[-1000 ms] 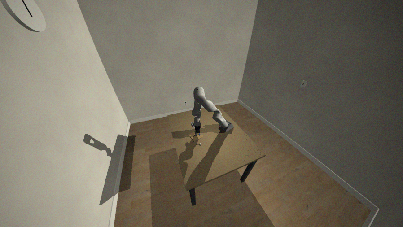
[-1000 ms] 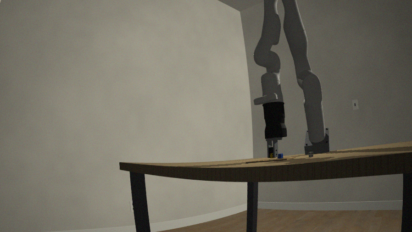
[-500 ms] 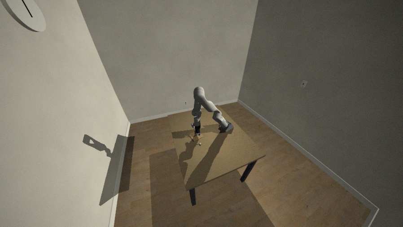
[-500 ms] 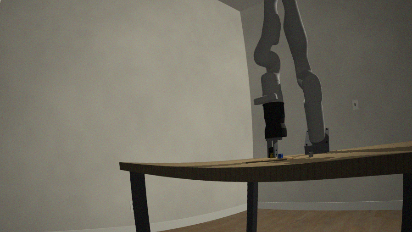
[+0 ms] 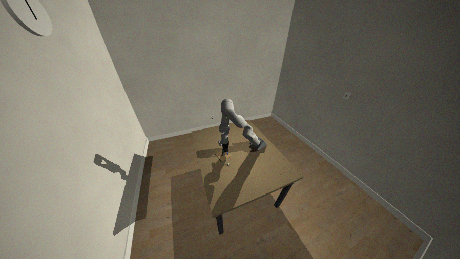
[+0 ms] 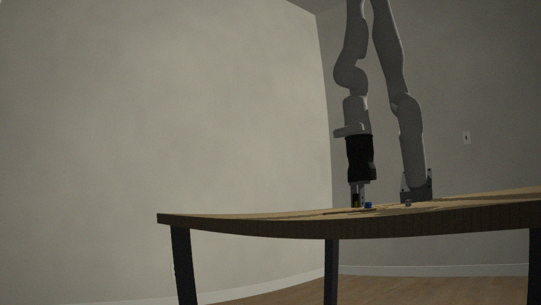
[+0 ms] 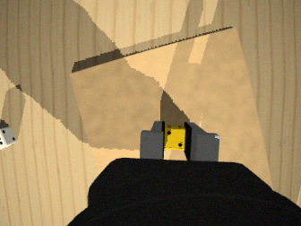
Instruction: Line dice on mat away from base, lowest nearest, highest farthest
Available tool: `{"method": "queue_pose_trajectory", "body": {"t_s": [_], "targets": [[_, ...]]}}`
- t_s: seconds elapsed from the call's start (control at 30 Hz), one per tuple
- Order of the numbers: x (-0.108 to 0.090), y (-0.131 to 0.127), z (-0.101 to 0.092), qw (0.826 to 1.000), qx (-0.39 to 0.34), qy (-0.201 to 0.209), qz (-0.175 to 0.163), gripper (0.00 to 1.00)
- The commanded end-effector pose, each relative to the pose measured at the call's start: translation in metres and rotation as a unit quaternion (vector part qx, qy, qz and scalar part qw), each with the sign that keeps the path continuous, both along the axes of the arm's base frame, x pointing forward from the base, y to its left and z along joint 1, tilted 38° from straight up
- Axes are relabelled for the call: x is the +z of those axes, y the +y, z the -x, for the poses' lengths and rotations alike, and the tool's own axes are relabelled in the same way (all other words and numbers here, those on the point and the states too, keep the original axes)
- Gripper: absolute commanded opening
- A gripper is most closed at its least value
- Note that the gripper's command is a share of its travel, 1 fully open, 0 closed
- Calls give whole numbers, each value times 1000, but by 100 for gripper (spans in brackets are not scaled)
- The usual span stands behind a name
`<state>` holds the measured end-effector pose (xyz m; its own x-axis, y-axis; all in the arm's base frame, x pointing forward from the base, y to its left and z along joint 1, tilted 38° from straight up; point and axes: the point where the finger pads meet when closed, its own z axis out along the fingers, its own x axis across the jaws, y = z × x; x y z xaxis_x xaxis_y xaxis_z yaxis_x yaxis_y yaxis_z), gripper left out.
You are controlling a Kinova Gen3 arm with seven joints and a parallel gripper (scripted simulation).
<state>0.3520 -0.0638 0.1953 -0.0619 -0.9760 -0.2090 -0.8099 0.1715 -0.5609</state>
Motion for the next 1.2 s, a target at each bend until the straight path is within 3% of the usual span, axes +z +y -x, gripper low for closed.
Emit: {"method": "queue_pose_trajectory", "body": {"t_s": [0.0, 1.17], "targets": [[0, 0, 0, 1000, 0, 0, 0, 34], [-3, 0, -3, 1000, -2, -14, 3, 34]]}}
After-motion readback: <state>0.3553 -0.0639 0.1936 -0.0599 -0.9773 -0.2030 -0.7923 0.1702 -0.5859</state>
